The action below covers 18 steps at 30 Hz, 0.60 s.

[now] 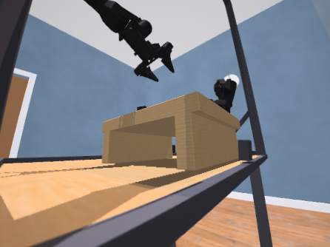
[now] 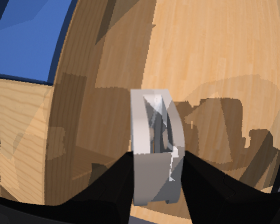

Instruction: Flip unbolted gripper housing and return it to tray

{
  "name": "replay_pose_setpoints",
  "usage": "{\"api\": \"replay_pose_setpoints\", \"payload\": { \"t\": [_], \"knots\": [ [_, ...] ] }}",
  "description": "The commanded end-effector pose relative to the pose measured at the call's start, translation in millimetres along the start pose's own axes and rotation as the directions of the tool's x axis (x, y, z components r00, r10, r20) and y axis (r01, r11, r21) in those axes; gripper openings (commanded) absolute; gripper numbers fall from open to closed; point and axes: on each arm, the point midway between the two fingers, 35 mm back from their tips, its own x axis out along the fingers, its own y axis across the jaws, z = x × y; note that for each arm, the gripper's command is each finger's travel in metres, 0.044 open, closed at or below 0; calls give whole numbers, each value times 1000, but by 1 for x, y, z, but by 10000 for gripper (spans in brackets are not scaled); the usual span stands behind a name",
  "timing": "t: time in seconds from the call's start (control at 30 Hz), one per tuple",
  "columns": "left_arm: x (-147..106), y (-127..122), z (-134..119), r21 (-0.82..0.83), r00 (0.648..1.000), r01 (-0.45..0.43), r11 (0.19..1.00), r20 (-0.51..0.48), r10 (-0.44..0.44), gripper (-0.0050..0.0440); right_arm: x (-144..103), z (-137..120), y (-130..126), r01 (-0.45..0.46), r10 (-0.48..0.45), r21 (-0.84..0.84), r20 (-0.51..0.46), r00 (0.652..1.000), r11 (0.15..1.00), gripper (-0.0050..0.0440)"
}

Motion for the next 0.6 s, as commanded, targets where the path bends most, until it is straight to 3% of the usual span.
{"api": "replay_pose_setpoints", "payload": {
  "t": [0.0,0.57],
  "knots": [
    [-8,0,12,-3,999,-3,1000,34,3,440,-4,5,5,-4,3,19,6,1000,1000,118],
    [-8,0,12,-3,999,-3,1000,34,3,440,-3,19,-1,70,-71,32,30,997,997,118]
  ]
}}
